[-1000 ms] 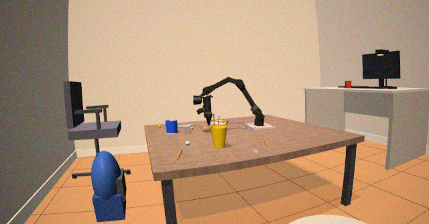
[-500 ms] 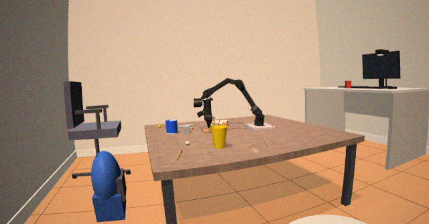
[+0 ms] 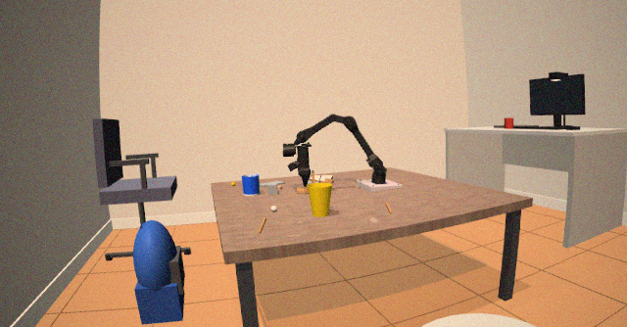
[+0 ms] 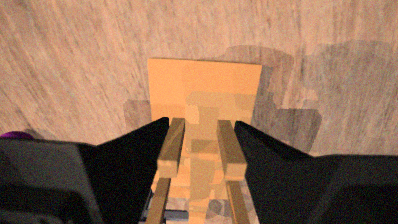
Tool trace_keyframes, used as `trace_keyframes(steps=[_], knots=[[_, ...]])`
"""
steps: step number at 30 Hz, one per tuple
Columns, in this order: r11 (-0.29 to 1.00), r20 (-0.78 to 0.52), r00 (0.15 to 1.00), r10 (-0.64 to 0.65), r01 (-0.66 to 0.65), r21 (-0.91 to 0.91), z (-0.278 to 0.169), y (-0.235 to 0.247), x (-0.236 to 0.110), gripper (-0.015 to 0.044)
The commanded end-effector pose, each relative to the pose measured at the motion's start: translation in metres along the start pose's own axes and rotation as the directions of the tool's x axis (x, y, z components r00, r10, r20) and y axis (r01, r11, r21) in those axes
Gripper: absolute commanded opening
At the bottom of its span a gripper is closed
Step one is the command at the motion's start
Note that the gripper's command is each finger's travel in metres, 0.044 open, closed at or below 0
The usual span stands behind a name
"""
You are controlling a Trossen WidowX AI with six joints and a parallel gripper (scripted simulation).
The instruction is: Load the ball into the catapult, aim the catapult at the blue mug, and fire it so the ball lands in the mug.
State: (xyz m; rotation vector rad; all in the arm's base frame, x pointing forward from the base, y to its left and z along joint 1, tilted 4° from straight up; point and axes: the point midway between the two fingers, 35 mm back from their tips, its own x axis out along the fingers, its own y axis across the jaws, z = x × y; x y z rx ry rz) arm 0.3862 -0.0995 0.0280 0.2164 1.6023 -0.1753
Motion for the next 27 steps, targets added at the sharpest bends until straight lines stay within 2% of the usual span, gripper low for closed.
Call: trace_keyframes(steps=[1,4,7,12,14,15,24,27], knots=[[1.000,0.002,1.000,0.000,0.000,0.000,0.000,0.000,-0.001,0.0289],[1.000,0.002,1.000,0.000,0.000,0.000,0.001,0.000,-0.003,0.0368],[1.000,0.002,1.000,0.000,0.000,0.000,0.004,0.000,-0.036,0.0440],[1.000,0.001,1.000,0.000,0.000,0.000,0.000,0.000,-0.098,0.0440],[1.000,0.001,1.000,0.000,0.000,0.000,-0.001,0.000,-0.100,0.0440],[1.000,0.007,1.000,0.000,0.000,0.004,0.002,0.000,-0.090,0.0440],[1.000,0.010,1.000,0.003,-0.003,-0.001,-0.002,-0.002,-0.095,0.0440],[1.000,0.010,1.000,0.004,-0.003,-0.001,-0.001,-0.001,-0.067,0.0440]])
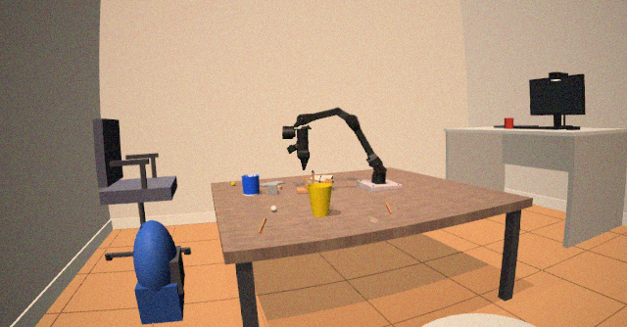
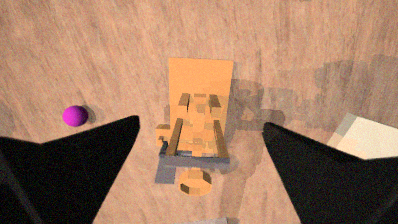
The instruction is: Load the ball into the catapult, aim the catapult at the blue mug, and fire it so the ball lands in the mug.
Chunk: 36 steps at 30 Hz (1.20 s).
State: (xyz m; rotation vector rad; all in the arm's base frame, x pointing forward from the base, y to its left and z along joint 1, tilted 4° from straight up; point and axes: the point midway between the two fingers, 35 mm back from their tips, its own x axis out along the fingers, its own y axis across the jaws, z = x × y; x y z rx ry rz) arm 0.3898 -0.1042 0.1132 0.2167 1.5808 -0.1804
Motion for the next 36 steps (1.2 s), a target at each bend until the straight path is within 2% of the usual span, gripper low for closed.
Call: trace_keyframes(steps=[1,36], knots=[[1.000,-0.011,1.000,0.004,-0.004,-0.005,-0.004,0.001,0.028,0.0440],[1.000,-0.011,1.000,0.004,-0.004,-0.005,-0.004,0.002,0.083,0.0440]])
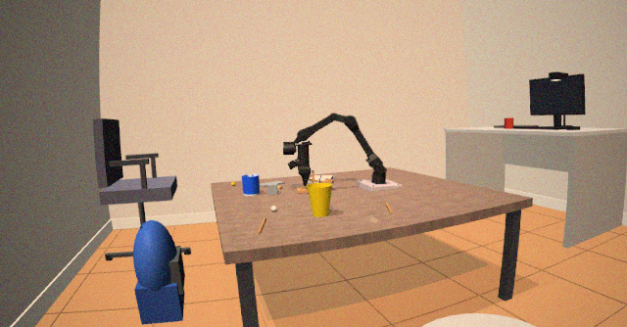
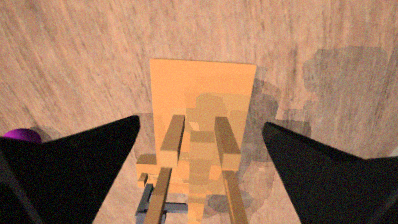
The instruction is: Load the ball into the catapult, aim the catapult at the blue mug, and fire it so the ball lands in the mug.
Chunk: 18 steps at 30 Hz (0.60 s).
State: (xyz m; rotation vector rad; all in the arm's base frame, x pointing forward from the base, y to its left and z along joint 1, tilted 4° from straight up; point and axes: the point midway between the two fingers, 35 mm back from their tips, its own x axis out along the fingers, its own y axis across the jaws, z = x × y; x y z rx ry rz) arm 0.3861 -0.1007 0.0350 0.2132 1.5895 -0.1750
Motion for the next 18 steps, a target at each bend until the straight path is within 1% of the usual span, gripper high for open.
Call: trace_keyframes(steps=[1,5,15,18], knots=[[1.000,-0.003,1.000,0.004,-0.004,0.001,-0.0010,0.0008,0.0064,0.0440],[1.000,-0.003,1.000,0.004,-0.004,0.001,-0.0013,0.0009,0.0103,0.0440],[1.000,-0.001,1.000,0.000,0.000,0.000,-0.0006,0.0001,0.0075,0.0177],[1.000,-0.001,1.000,0.000,0.000,0.000,-0.0006,0.0001,0.0075,0.0157]])
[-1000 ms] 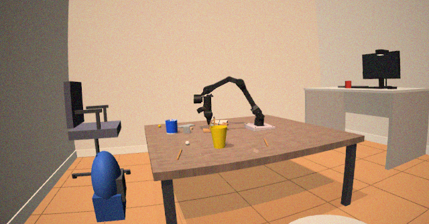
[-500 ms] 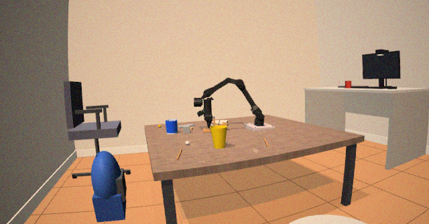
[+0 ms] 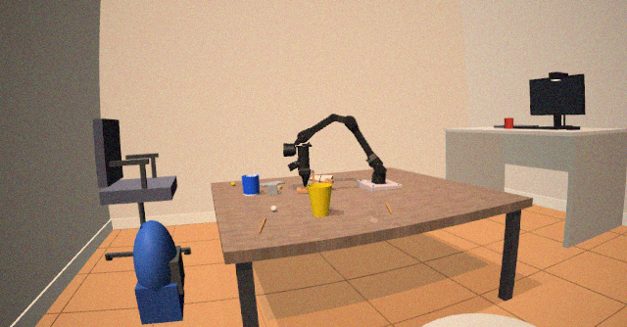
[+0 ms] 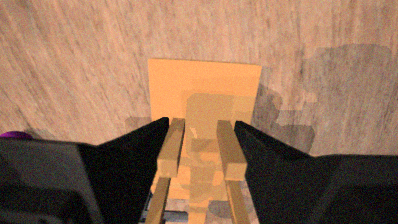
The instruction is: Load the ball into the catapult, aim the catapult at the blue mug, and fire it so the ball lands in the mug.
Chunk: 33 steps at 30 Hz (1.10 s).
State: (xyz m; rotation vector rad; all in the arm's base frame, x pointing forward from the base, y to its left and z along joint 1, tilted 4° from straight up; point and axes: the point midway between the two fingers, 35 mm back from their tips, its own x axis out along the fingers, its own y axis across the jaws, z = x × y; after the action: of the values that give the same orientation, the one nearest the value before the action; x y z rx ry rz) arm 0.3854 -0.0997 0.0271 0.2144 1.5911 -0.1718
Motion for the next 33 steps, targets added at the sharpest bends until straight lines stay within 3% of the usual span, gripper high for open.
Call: trace_keyframes(steps=[1,4,9,33], knots=[[1.000,0.000,1.000,-0.003,0.003,0.001,0.000,-0.001,0.000,0.0151],[1.000,0.000,1.000,-0.003,0.003,0.001,0.000,-0.001,0.000,0.0131],[1.000,0.000,1.000,0.000,0.000,0.000,0.000,0.000,-0.047,0.0000],[1.000,-0.001,1.000,0.001,-0.001,-0.002,0.002,0.001,-0.019,0.0000]])
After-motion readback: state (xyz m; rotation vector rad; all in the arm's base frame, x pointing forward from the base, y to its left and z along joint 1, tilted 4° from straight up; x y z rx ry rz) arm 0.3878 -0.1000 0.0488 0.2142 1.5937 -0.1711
